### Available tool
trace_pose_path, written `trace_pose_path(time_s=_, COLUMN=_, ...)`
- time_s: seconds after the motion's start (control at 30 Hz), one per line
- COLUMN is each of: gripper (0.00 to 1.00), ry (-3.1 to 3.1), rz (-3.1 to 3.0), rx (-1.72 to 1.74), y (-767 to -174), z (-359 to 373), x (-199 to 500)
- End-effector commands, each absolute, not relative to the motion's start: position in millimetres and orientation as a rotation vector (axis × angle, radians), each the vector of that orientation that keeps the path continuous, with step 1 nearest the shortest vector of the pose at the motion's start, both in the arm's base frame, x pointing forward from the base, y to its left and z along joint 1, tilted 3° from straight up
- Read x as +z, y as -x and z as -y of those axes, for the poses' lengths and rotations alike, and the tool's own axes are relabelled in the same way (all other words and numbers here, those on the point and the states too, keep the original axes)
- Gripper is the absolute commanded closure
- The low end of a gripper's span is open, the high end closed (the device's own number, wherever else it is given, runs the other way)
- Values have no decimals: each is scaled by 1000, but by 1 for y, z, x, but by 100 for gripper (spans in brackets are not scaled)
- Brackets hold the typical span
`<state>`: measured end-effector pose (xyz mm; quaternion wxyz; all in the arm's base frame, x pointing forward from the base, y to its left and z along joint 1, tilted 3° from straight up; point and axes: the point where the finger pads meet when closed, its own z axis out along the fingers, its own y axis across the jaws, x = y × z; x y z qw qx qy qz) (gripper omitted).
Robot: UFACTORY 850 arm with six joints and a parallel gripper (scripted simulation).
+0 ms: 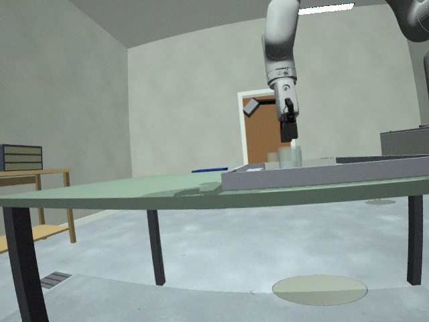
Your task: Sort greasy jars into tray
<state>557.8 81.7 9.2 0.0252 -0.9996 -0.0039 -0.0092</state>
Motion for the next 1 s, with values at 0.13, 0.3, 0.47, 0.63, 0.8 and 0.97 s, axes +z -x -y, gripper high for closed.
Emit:
trace_pose_path(time_s=0.13, gripper=0, ry=3090, rz=12, rx=-32, y=-559, z=-82, x=7)
trace_pose_path(time_s=0.3, gripper=0, ry=3090, rz=12, rx=-32, y=-560, z=-83, x=-3)
trace_pose_path(time_s=0.47, gripper=0, ry=3090, rz=12, rx=-32, y=-560, z=-83, x=-13)
trace_pose_path(time_s=0.63, gripper=0, ry=3090, rz=12, rx=-32, y=-560, z=-84, x=-21)
trace_pose_path(time_s=0.8, gripper=0, ry=3090, rz=12, rx=-32, y=-560, z=-84, x=-29)
trace_pose_path(time_s=0.97, gripper=0, ry=3090, rz=12, rx=-32, y=-560, z=-84, x=-39)
